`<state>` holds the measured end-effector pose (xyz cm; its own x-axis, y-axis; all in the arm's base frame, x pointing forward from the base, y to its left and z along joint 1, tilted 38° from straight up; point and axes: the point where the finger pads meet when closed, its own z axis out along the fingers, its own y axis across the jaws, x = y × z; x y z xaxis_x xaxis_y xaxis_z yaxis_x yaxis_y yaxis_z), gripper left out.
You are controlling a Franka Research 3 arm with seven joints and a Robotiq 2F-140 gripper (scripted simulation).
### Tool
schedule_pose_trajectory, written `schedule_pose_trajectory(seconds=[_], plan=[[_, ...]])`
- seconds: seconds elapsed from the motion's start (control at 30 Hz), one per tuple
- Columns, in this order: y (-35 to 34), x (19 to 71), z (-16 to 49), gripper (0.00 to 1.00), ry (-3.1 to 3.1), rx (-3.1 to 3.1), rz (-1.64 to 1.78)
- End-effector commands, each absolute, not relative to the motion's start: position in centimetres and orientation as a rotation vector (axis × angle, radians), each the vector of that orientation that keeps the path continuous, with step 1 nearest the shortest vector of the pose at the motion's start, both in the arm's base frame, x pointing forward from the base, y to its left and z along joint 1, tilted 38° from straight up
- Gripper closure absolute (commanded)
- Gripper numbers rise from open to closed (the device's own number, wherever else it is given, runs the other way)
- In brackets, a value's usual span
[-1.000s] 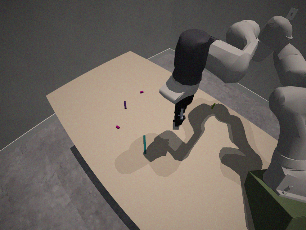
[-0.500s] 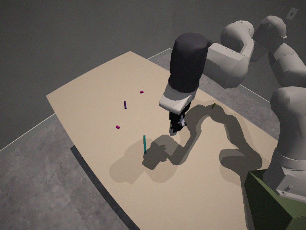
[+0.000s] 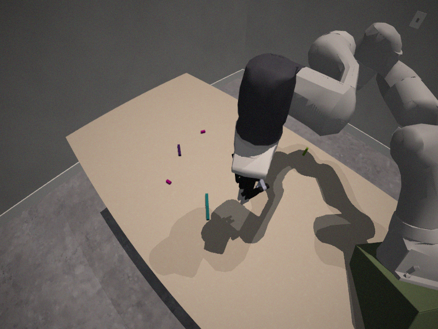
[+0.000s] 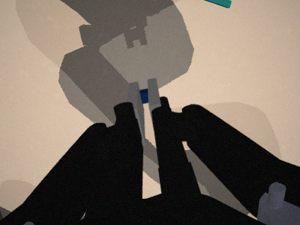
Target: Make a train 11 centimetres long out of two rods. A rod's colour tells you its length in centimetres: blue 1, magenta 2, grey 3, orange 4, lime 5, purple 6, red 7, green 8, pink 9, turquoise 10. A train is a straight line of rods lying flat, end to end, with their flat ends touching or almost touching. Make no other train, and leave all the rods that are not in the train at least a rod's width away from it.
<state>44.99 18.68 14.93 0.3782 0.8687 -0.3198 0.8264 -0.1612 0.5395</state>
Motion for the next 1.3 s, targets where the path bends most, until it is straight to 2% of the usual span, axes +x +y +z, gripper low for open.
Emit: schedule_pose_trajectory(seconds=[0.0,1.27], plan=[[19.3,44.9,14.5,0.88,1.614,1.862,0.004],[26.2,41.4,8.5,0.88,2.201,1.181,-0.29]])
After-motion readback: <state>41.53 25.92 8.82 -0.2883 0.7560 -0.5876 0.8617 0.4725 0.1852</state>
